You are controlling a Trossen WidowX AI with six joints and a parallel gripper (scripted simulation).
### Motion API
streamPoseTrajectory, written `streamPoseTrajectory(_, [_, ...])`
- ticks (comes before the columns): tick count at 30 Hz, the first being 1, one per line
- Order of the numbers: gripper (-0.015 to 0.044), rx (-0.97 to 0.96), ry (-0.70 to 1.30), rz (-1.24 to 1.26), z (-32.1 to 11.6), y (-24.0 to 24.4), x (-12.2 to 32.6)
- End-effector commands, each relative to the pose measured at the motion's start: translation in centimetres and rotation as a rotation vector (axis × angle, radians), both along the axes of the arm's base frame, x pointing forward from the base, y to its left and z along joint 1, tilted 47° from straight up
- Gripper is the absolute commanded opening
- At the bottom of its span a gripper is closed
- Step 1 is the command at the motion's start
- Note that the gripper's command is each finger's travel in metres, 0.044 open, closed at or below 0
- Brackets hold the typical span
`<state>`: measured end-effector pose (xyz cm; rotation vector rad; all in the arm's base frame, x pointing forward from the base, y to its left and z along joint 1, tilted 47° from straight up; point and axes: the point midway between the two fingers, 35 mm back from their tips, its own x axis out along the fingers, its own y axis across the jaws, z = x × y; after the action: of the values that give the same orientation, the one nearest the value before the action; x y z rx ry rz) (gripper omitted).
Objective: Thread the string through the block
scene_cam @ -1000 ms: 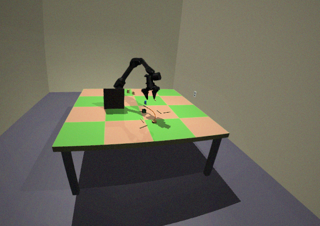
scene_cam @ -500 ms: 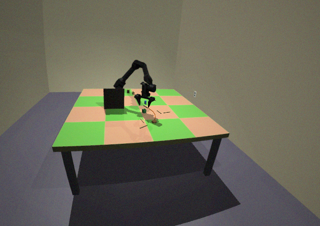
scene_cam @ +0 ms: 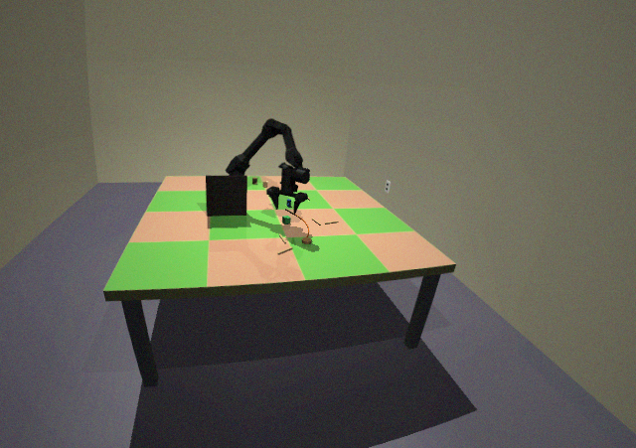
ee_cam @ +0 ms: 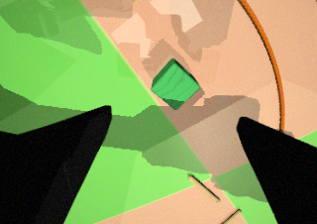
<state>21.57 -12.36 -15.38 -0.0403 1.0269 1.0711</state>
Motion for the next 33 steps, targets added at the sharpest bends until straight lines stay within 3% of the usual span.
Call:
streamPoseTrajectory(1, [0.0440, 0.000, 0.000, 0.000, 0.00, 0.00, 0.00])
streamPoseTrajectory(9, [0.0241, 0.000, 0.000, 0.000, 0.00, 0.00, 0.00])
streamPoseTrajectory(20, [0.0241, 0.000, 0.000, 0.000, 0.00, 0.00, 0.00])
streamPoseTrajectory(29, [0.0004, 0.000, 0.000, 0.000, 0.00, 0.00, 0.00])
streamPoseTrajectory(33, [0.0000, 0.000, 0.000, 0.000, 0.00, 0.00, 0.00])
